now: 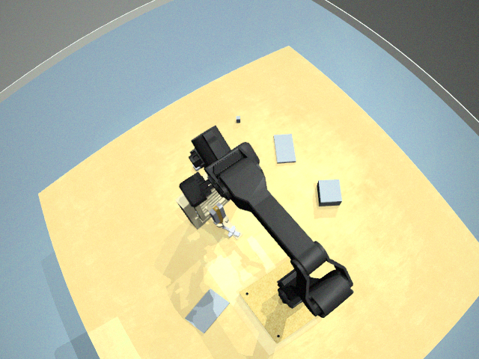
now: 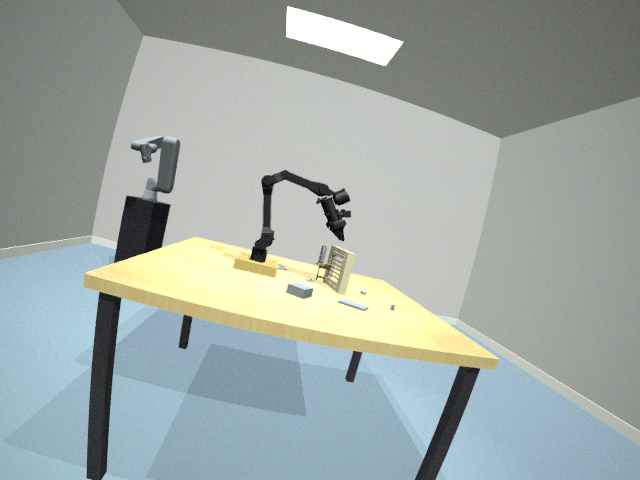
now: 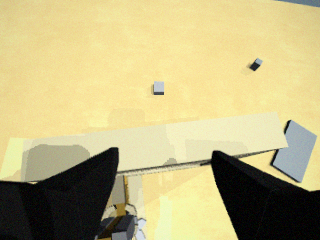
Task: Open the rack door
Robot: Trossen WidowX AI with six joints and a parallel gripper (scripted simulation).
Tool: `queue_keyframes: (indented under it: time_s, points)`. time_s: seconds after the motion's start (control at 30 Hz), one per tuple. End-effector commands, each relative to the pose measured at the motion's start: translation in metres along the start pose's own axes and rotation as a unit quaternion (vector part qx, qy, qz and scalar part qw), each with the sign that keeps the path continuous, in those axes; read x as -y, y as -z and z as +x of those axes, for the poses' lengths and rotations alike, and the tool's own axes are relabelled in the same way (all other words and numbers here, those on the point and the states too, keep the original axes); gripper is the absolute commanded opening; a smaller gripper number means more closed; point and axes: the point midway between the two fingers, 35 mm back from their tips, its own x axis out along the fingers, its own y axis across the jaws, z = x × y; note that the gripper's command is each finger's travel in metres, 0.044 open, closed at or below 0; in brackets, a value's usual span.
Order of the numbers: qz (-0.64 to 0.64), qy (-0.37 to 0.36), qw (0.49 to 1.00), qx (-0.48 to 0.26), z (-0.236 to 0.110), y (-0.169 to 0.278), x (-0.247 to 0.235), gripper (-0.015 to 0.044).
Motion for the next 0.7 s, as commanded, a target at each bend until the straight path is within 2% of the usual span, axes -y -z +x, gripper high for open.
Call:
queue_keyframes:
  time_s: [0.0, 0.67]
  points:
    - [-0.012, -0.009, 0.999, -0.047, 0.002, 0.006, -0.008, 0.0287]
    - [-0.071, -0.032, 0.949, -0.306, -0.011, 0.049, -0.042, 0.0287]
